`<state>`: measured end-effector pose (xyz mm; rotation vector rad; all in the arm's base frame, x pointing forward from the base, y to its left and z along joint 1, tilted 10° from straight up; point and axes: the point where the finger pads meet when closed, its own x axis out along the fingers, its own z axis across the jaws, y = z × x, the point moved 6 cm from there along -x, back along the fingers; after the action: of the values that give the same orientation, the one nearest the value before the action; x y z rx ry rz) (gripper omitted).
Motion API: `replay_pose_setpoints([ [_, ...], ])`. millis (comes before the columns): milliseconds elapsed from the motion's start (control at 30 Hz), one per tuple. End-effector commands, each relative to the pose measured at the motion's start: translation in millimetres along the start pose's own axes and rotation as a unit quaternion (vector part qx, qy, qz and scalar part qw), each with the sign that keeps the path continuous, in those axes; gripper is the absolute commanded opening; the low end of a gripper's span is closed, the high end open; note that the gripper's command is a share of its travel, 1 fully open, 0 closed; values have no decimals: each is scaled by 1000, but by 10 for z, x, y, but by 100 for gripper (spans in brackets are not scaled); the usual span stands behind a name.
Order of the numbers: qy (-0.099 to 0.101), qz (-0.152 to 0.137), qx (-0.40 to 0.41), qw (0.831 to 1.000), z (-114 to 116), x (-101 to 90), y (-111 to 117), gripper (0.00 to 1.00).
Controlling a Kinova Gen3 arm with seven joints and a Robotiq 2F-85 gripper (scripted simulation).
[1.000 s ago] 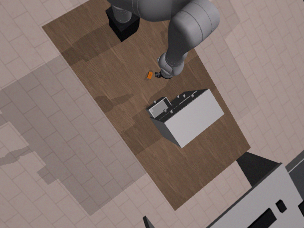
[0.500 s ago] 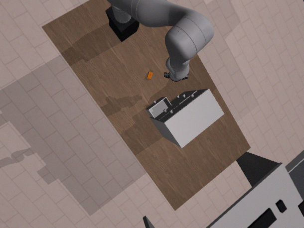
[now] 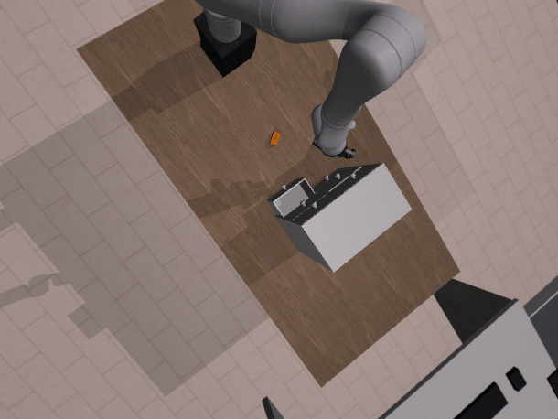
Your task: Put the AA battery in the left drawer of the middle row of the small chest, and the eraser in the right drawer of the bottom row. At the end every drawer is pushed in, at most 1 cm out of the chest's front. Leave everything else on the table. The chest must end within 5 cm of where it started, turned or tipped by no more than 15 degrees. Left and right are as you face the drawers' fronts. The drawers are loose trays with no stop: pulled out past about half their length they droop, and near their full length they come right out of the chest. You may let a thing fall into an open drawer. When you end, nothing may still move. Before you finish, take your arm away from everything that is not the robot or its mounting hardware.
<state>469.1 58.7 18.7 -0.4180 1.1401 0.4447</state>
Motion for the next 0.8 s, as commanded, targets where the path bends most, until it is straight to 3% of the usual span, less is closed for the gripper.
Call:
replay_pose_setpoints([
  [0, -17, -15, 25, 999, 68, 121, 193, 33],
  [300, -39, -31, 106, 993, 240, 264, 207, 33],
  [767, -62, -60, 248, 965, 408, 491, 218, 33],
])
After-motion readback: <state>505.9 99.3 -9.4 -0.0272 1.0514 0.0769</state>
